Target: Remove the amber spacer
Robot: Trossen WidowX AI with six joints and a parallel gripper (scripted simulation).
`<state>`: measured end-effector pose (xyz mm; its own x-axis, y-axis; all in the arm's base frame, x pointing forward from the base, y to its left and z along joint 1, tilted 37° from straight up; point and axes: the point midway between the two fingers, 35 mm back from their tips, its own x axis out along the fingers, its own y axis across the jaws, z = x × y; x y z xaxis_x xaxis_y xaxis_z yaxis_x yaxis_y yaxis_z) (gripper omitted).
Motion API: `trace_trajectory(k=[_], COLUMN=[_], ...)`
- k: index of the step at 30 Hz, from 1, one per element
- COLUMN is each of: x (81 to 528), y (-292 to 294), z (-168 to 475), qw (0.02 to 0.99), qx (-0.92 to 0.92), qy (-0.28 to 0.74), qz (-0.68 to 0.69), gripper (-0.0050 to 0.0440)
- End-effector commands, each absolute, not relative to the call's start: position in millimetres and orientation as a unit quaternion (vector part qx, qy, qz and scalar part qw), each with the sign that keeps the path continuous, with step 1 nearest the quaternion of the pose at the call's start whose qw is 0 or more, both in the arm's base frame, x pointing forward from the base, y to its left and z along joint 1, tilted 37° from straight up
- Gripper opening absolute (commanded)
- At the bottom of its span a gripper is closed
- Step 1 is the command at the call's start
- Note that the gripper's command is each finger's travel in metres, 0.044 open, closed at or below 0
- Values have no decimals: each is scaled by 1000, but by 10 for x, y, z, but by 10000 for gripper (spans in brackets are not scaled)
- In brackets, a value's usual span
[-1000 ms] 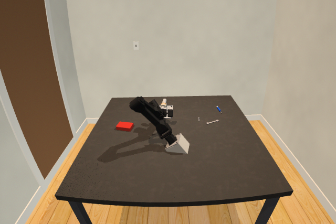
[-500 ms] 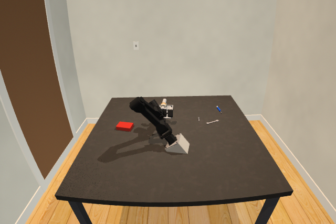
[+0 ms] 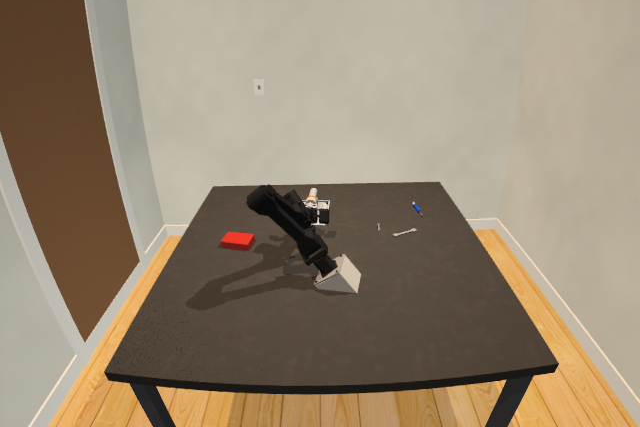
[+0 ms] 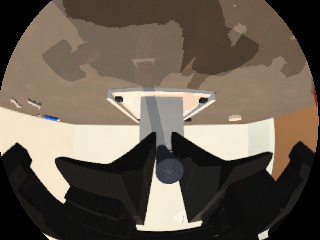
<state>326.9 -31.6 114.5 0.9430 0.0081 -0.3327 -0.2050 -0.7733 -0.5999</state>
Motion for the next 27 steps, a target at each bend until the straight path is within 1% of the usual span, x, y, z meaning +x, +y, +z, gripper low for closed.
trace_trajectory(k=[1,27], x=[3259,3232], y=[-318,-309], z=[1141,1139], qw=[334,334], qx=[-927,-927], qy=[54,54], qz=[160,160], gripper=[0,0])
